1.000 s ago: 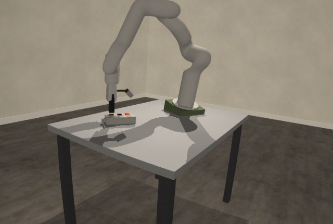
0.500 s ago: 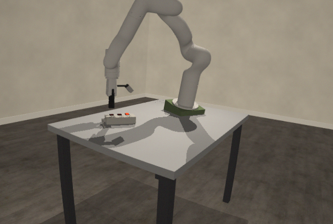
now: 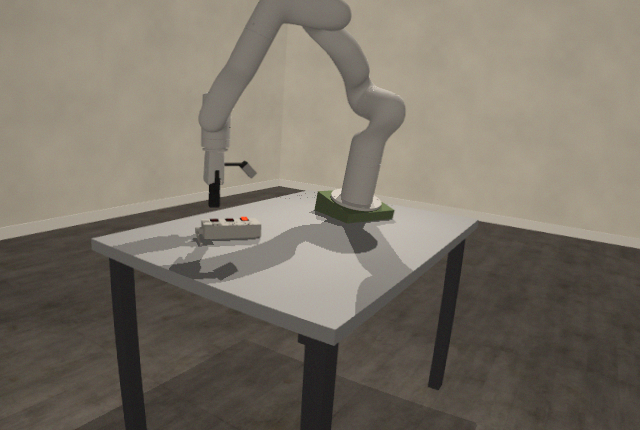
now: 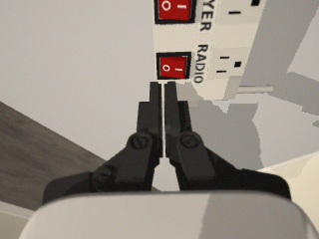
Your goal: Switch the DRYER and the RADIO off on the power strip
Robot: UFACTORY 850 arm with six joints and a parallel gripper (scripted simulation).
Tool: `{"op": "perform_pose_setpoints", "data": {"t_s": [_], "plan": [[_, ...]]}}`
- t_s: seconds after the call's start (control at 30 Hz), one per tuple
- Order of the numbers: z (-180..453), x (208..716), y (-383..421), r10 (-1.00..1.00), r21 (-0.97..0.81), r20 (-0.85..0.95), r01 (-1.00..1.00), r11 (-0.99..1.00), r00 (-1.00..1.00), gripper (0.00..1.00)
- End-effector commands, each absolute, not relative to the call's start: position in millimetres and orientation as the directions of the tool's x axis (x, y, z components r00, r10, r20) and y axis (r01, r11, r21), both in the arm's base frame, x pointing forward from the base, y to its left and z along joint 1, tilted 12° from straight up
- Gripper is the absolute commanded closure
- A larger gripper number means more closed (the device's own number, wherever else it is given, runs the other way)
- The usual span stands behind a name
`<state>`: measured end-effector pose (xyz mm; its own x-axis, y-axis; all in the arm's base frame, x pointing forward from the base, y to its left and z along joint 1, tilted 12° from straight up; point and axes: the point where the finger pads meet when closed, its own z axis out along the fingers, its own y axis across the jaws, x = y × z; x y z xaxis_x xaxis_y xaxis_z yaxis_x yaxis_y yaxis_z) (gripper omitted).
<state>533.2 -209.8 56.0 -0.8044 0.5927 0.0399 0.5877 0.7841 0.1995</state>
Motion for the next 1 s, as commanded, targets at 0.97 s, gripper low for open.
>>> {"op": "perform_pose_setpoints", "data": {"t_s": [0.97], "plan": [[151, 525, -228, 0.593, 0.2, 0.038, 0.587, 0.784, -0.804, 0.0]]}}
